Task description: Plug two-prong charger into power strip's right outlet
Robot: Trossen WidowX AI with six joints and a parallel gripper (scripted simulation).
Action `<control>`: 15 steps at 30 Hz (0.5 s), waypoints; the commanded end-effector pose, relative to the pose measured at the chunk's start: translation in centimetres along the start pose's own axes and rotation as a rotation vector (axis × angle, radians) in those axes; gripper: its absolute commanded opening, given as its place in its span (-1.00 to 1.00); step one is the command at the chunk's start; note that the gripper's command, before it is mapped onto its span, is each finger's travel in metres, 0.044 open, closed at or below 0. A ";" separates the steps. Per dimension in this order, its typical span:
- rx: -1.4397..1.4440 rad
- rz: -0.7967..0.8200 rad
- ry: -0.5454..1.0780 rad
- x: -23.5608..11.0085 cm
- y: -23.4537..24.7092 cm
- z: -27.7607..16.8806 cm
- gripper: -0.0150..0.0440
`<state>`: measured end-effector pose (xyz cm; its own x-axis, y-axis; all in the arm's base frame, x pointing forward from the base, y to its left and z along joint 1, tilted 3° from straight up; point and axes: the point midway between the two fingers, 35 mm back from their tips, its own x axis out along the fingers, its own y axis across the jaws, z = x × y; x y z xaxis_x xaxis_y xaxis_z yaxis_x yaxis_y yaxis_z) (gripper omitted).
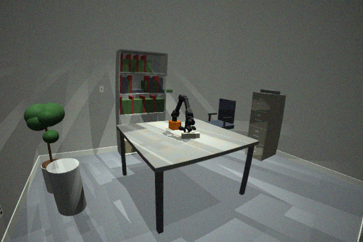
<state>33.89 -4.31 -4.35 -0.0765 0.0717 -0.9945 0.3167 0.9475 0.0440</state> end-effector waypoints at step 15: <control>0.000 0.000 -0.003 0.0 0.0 0.1 0.67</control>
<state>33.89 -4.30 -4.35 -0.0765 0.0721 -0.9945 0.3168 0.9474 0.0443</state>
